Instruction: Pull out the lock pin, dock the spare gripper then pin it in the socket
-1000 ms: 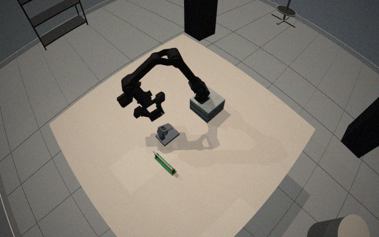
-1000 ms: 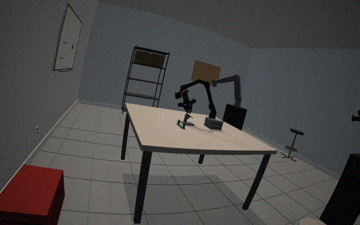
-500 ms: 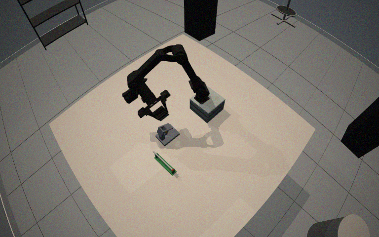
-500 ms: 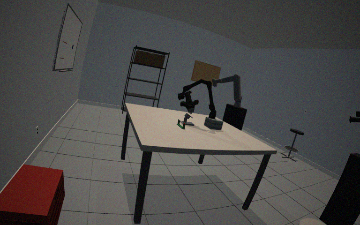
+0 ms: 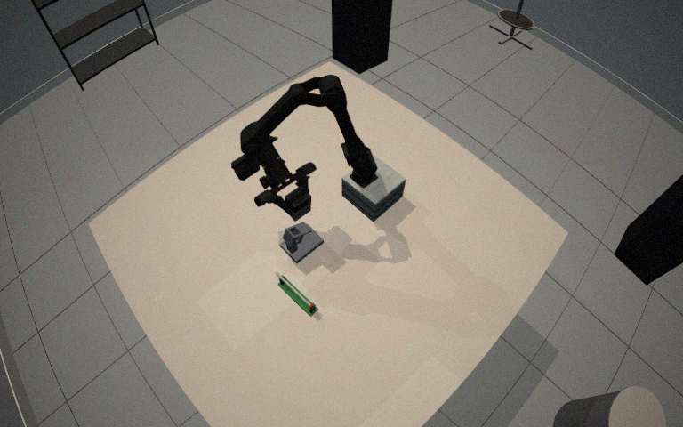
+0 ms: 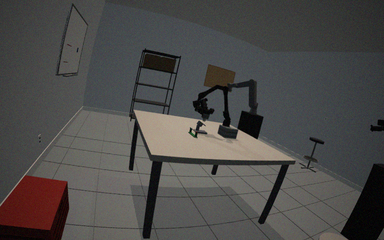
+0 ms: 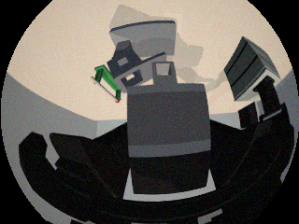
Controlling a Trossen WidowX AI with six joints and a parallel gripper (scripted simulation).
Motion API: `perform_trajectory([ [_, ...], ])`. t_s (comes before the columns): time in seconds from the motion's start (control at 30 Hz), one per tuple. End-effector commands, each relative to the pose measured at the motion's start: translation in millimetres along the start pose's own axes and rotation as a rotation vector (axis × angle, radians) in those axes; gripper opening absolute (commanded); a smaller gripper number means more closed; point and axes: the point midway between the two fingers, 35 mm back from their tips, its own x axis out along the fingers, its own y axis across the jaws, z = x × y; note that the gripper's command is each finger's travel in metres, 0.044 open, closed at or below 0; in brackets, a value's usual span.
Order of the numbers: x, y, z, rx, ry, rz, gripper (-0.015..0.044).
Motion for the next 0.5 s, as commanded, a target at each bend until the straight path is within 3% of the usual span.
perform_trajectory([
  [0.0, 0.3, -2.6, -8.4, -0.101, 0.048, 0.058, 0.0],
  [0.47, 3.5, -11.7, -27.2, -0.393, 0.146, 0.237, 0.0],
])
